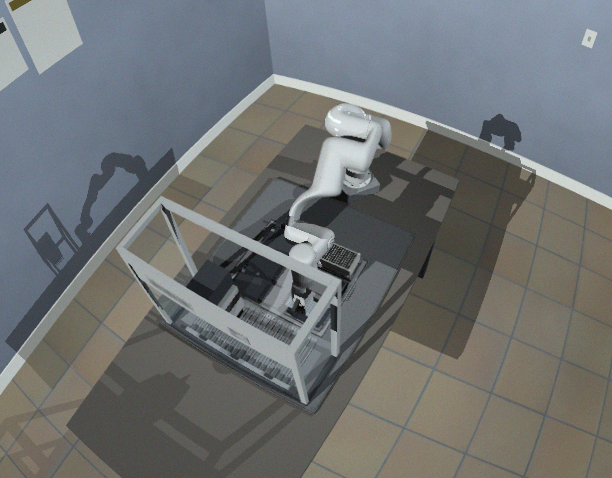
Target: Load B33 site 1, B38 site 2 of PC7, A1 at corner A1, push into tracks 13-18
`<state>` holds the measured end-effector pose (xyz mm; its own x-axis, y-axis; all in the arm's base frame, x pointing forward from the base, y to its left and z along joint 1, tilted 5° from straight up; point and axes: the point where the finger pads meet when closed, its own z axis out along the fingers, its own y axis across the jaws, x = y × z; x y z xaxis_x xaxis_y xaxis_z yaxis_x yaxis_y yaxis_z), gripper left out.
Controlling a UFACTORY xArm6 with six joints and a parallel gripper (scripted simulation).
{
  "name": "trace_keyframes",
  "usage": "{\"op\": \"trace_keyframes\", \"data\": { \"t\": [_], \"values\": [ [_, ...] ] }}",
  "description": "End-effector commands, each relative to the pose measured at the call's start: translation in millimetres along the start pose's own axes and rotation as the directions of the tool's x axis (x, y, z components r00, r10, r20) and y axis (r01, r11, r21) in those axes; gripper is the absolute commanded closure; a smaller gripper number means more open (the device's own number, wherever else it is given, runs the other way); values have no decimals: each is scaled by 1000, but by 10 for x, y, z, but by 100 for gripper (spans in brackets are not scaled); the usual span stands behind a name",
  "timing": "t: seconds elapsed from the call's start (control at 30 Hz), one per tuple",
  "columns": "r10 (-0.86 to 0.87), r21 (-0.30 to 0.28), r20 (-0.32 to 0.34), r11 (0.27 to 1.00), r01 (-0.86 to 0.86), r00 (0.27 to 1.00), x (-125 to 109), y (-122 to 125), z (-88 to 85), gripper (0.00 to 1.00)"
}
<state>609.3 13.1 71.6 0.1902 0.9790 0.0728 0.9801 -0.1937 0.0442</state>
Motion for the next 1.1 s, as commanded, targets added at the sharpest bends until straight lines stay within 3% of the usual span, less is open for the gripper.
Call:
{"op": "trace_keyframes", "data": {
  "t": [0.0, 1.07],
  "values": [
    [1, -14, -2, 1000, -1, 1000, 2, 43, -144, 100],
    [1, -14, -2, 1000, -1, 1000, 1, 37, -611, 100]
  ]
}}
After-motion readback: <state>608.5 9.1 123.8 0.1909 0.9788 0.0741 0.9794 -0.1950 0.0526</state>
